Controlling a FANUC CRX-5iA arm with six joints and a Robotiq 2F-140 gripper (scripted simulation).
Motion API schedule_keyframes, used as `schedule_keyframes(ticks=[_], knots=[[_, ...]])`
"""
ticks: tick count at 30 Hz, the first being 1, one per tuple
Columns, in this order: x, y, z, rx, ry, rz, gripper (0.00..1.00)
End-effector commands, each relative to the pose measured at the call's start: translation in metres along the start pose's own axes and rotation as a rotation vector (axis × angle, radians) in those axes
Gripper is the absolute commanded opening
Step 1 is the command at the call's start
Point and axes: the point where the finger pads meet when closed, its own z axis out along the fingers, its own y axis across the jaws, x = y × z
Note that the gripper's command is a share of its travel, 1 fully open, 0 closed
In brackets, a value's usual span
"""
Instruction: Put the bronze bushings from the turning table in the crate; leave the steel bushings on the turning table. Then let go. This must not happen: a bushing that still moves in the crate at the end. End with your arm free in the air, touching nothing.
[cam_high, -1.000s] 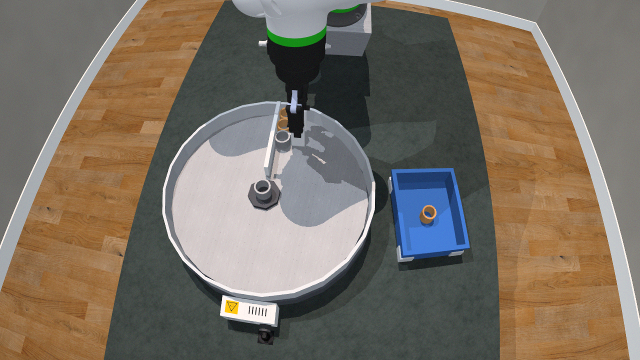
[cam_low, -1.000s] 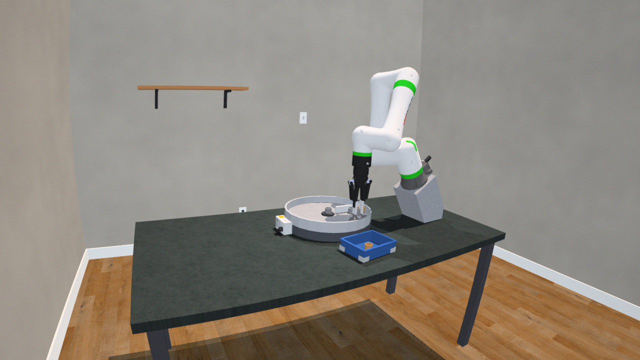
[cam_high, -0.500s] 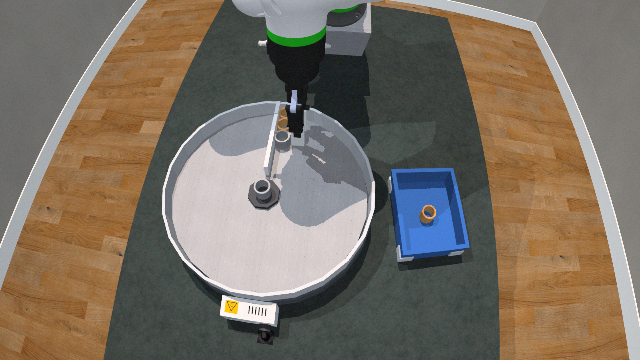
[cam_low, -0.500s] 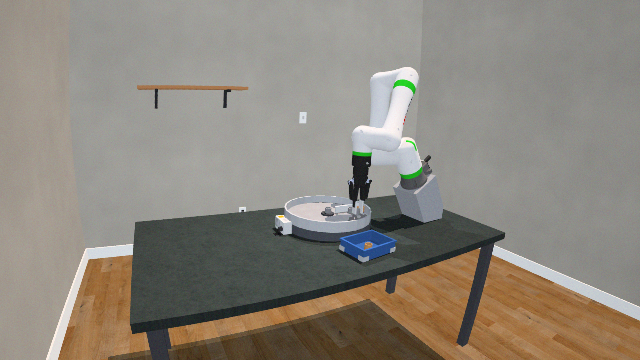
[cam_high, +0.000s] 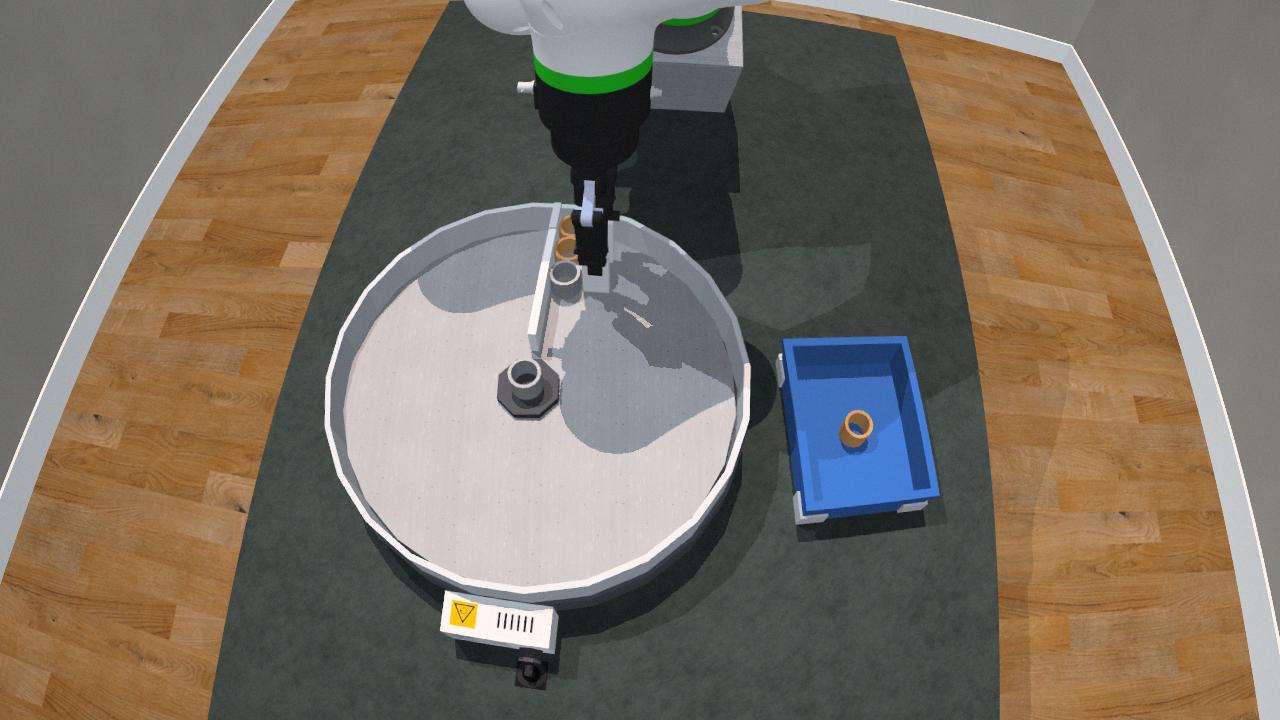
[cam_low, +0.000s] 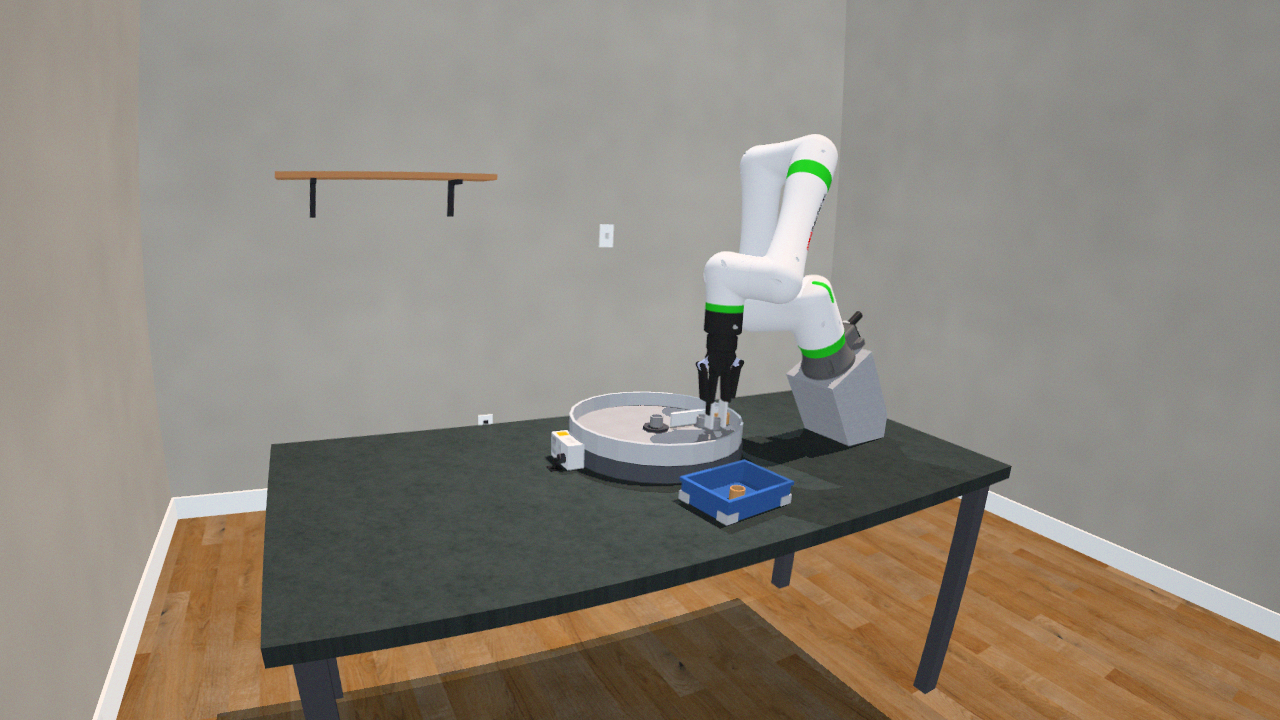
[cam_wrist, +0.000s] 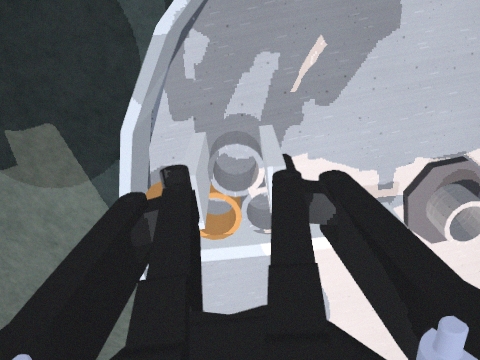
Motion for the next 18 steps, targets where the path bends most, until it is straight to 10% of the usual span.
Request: schedule_keyframes(ticks=[1,18], knots=[[0.0,0.0,0.0,0.0,0.0,0.0,0.0],[0.0,0.0,-0.05,0.0,0.0,0.0,0.0]])
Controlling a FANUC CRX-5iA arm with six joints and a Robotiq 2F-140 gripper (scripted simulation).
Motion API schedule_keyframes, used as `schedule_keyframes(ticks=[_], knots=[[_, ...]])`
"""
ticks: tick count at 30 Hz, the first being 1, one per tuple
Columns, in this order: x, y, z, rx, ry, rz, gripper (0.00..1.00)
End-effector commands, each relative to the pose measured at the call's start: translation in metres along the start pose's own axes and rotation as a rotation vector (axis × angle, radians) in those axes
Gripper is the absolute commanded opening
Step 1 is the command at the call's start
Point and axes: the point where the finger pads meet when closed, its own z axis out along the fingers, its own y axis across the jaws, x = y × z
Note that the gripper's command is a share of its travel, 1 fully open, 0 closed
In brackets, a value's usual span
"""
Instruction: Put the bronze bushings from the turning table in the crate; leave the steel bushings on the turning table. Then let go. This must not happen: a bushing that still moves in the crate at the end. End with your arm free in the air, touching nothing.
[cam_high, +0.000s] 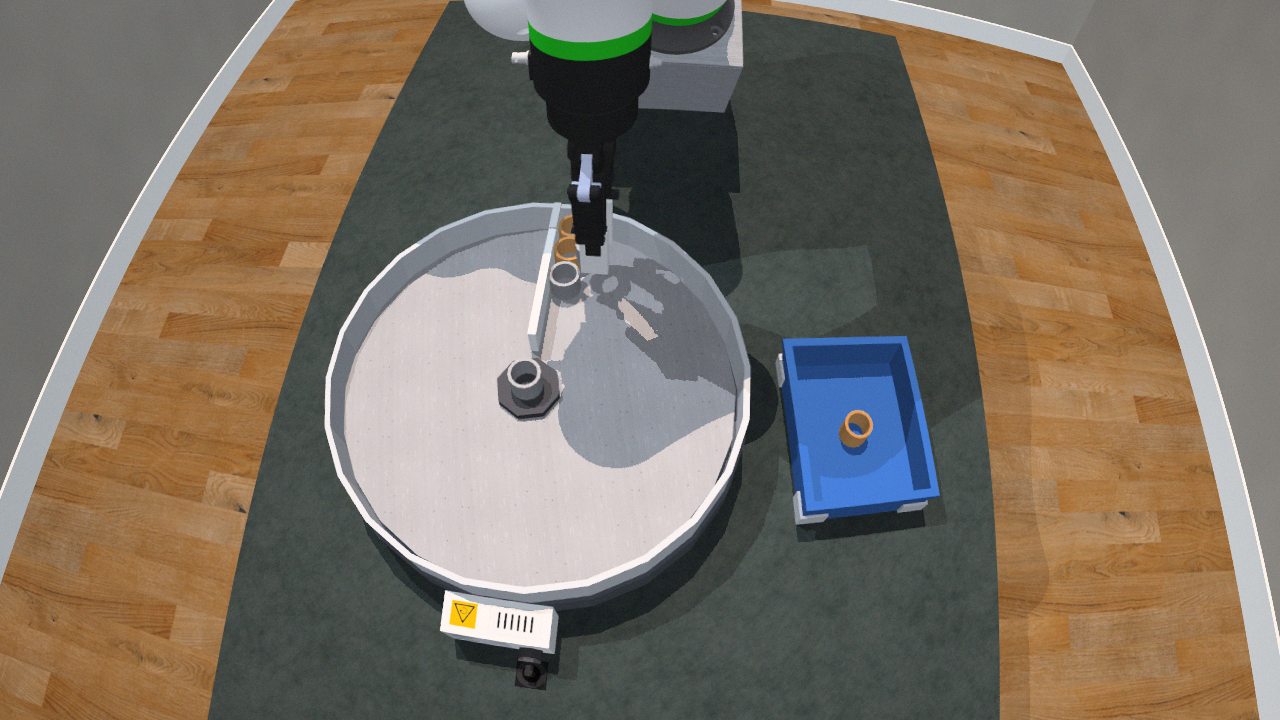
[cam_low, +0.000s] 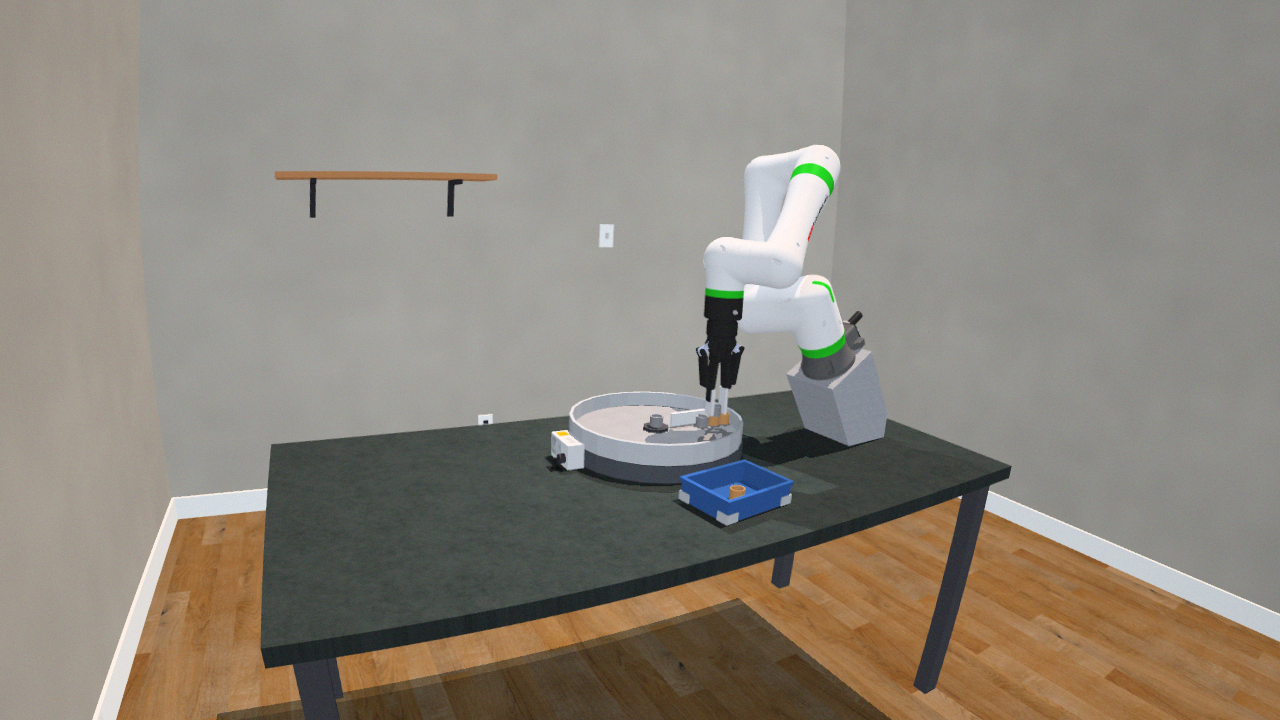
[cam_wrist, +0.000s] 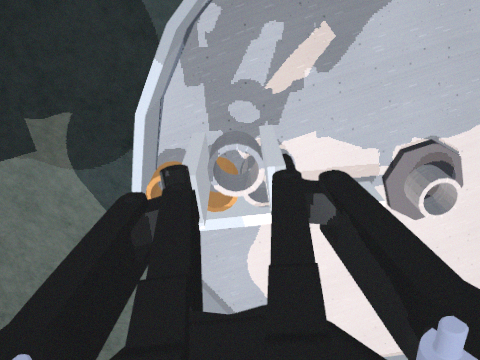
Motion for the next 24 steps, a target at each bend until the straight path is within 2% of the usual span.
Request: schedule_keyframes(ticks=[1,9,24], knots=[[0.001,-0.001,-0.02,-0.002,-0.003,0.0,0.0],[0.001,-0.001,-0.033,-0.002,-0.003,0.0,0.0],[0.001,-0.001,-0.033,-0.002,-0.003,0.0,0.0]])
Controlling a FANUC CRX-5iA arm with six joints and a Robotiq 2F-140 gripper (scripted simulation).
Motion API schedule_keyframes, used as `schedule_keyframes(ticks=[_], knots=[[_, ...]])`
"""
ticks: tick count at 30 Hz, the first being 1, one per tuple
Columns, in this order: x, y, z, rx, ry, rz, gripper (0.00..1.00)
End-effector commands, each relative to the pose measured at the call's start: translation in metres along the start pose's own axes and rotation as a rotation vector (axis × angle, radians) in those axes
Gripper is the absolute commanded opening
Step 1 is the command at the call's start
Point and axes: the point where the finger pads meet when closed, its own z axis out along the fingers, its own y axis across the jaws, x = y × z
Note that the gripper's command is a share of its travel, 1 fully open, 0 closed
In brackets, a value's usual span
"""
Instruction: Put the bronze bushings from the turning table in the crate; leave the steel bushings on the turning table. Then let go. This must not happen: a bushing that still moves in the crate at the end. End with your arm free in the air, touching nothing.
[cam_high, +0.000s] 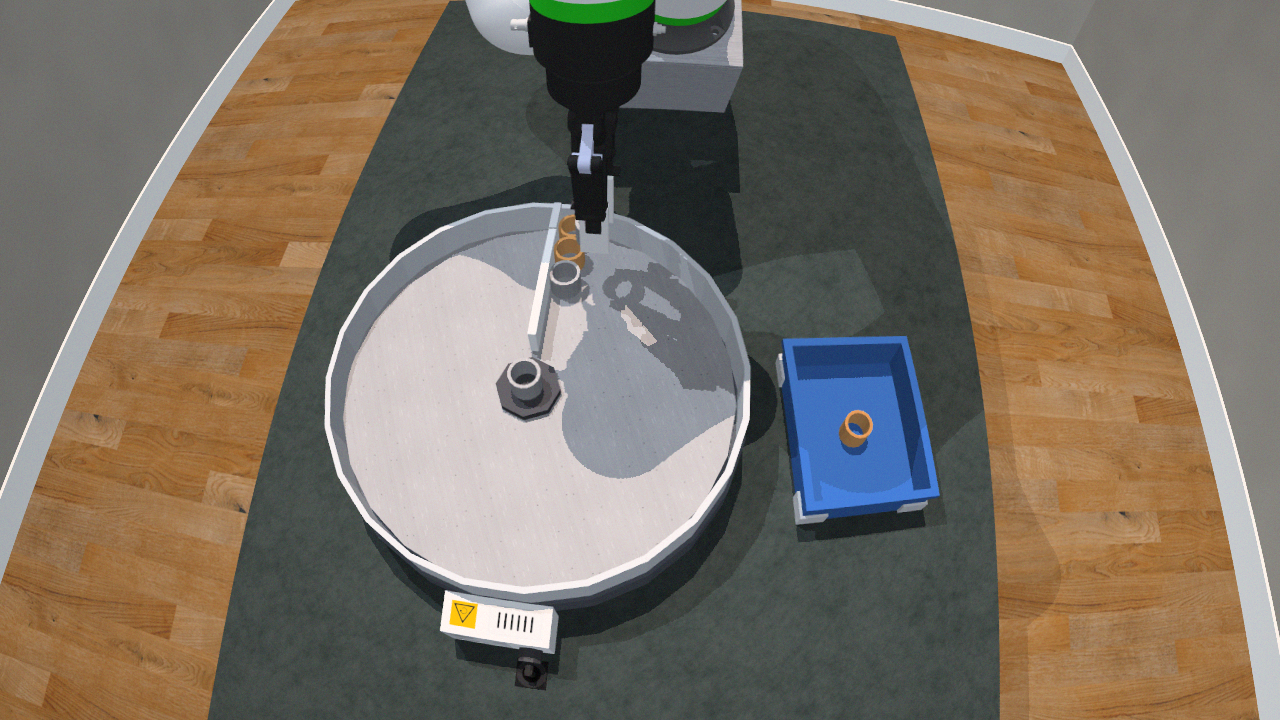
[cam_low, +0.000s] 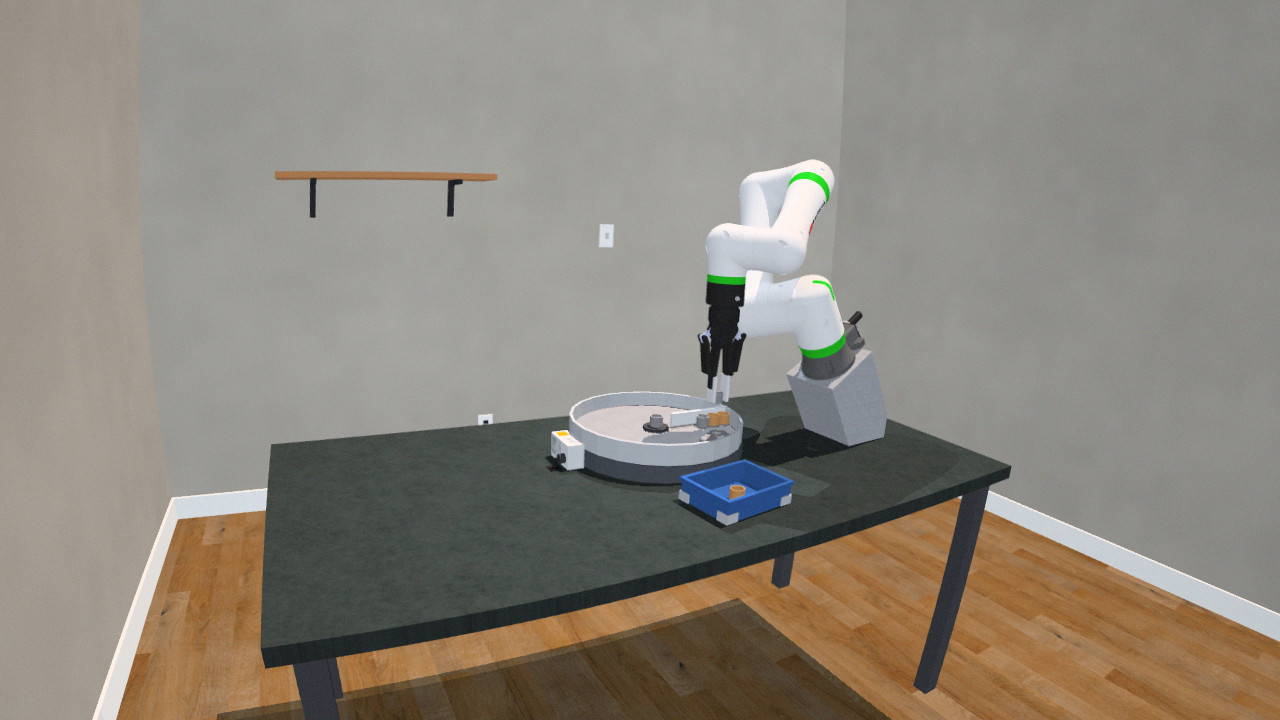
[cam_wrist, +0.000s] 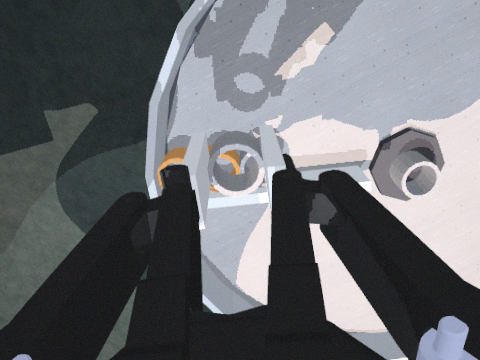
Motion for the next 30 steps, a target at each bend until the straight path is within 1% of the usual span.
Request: schedule_keyframes(ticks=[1,24,30], knots=[[0.0001,0.0002,-0.0001,0.0,0.0,0.0,0.0],[-0.0001,0.0006,-0.0002,0.0,0.0,0.0,0.0],[-0.0031,0.009,-0.0002,0.0,0.0,0.0,0.0]])
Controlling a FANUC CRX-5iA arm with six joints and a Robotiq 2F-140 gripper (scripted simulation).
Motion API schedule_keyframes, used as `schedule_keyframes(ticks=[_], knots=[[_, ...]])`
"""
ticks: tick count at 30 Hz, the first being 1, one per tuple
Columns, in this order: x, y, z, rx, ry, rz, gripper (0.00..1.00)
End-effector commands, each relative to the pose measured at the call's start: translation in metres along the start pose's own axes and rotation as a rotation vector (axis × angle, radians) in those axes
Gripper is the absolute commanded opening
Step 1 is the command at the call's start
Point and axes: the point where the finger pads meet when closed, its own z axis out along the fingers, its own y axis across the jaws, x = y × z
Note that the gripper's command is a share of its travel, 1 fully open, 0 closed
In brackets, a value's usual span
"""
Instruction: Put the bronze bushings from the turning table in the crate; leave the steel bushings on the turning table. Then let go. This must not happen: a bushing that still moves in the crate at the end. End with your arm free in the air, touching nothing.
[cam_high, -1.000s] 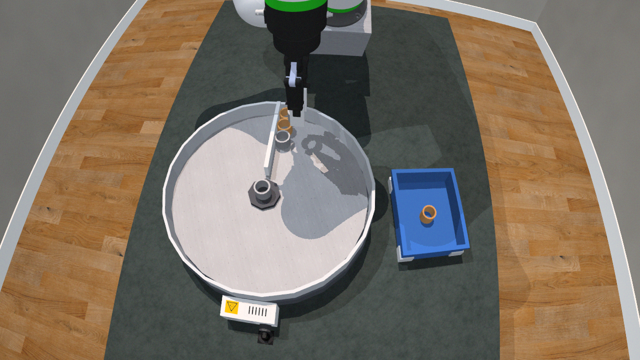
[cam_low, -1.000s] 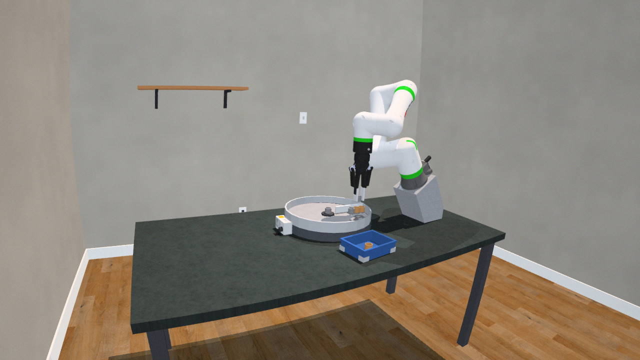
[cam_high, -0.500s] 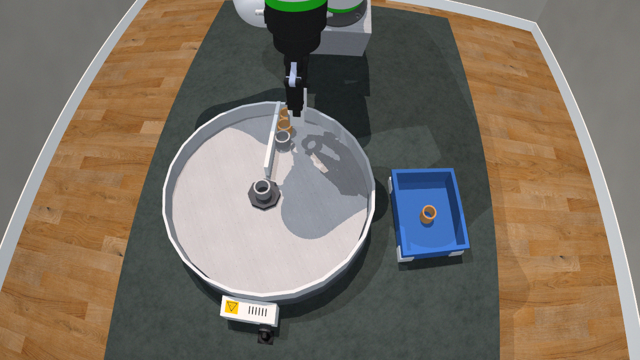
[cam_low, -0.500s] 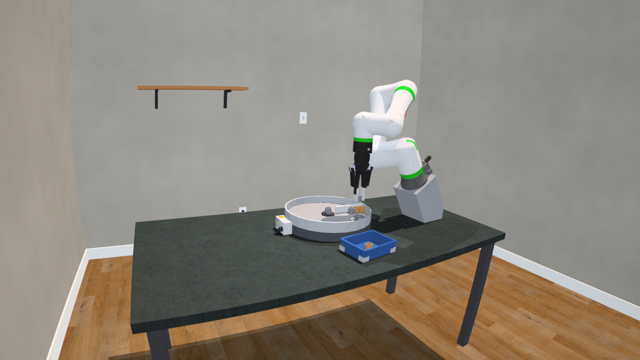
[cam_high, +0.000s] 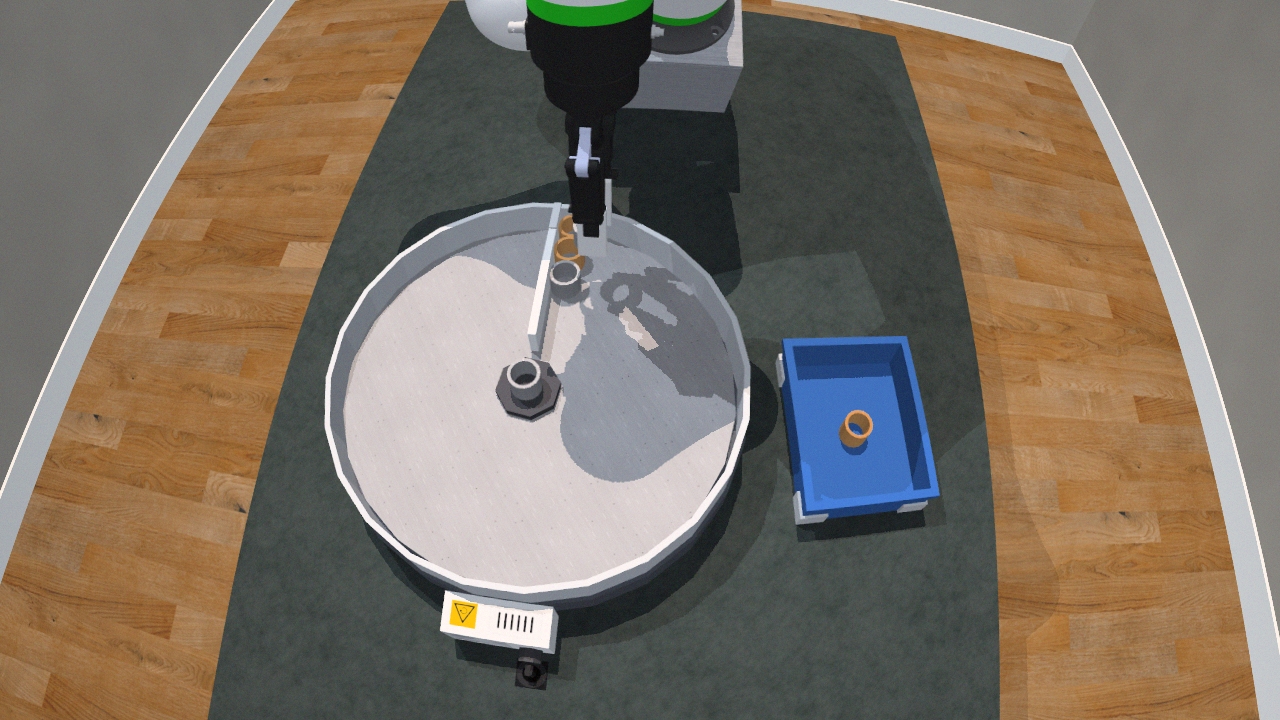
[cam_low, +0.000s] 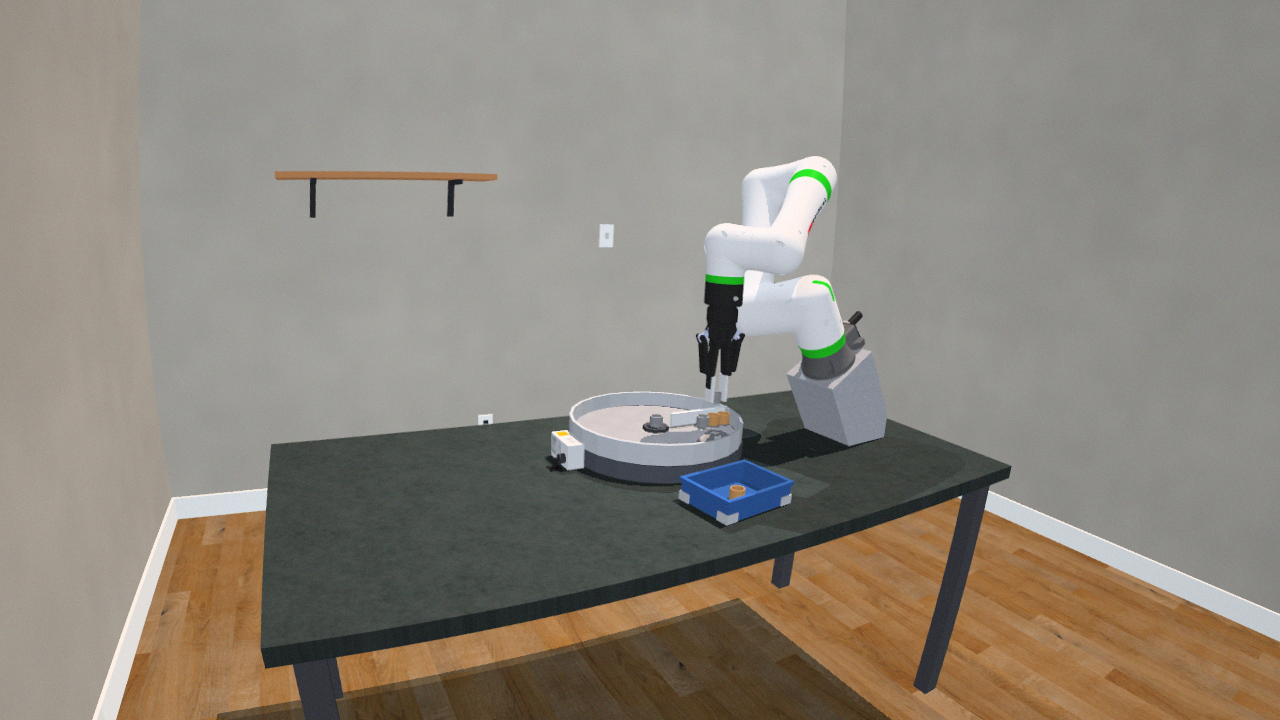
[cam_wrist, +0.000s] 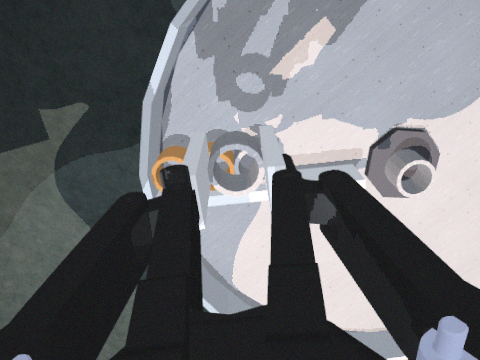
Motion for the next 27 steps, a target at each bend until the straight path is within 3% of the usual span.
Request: schedule_keyframes(ticks=[1,7,17,27], knots=[[-0.001,0.005,0.0,0.0,0.002,-0.001,0.0],[-0.009,0.027,0.0,0.0,0.002,-0.001,0.0],[-0.036,0.104,0.0,0.0,0.002,-0.001,0.0],[-0.047,0.135,0.0,0.0,0.002,-0.001,0.0]])
